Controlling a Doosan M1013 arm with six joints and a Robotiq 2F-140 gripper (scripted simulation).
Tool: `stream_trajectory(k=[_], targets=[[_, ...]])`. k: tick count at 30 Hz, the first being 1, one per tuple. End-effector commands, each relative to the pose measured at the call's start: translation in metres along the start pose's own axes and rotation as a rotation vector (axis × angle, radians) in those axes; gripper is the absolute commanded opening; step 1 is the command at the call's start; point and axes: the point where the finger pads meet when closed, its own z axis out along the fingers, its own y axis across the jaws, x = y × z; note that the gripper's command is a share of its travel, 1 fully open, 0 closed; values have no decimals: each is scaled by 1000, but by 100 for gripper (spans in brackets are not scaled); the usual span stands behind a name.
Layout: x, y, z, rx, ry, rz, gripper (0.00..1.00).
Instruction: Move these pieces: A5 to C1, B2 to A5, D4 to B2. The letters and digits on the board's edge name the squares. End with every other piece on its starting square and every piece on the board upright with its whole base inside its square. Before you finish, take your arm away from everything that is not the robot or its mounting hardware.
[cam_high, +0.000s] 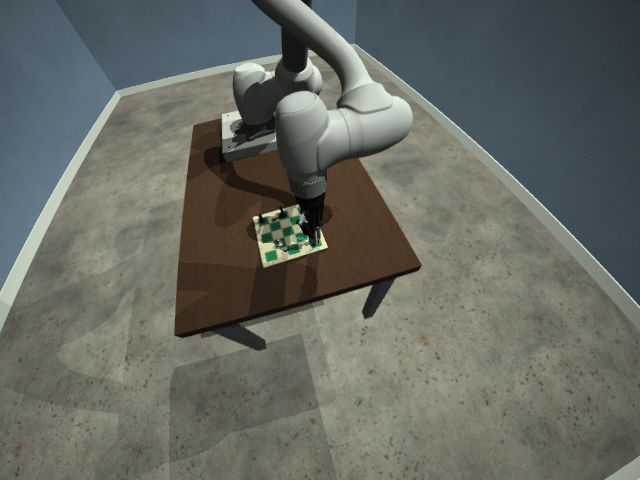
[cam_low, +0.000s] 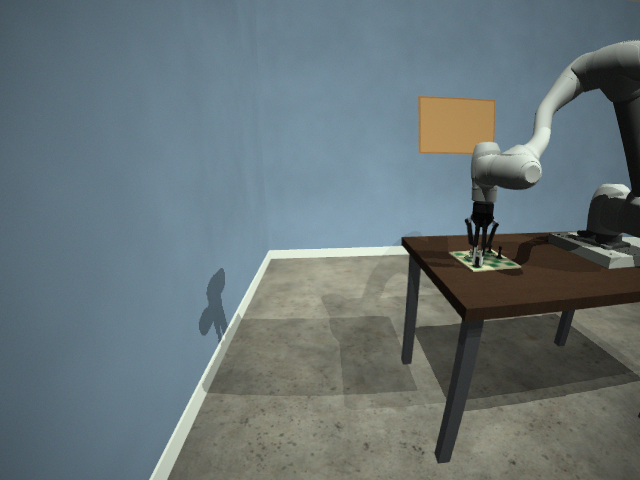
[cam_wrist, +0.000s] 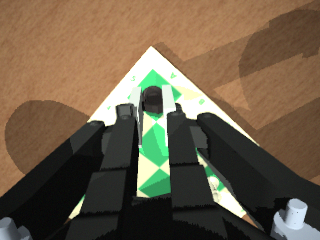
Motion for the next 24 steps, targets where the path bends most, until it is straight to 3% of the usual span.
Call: stream_trajectory(k=[1, 9, 19, 23, 24], targets=[[0, 0, 0, 0, 0, 0, 0], [0, 0, 0, 0, 0, 0, 0], [0, 0, 0, 0, 0, 0, 19], [0, 0, 0, 0, 0, 0, 19], [0, 0, 0, 0, 0, 0, 23]])
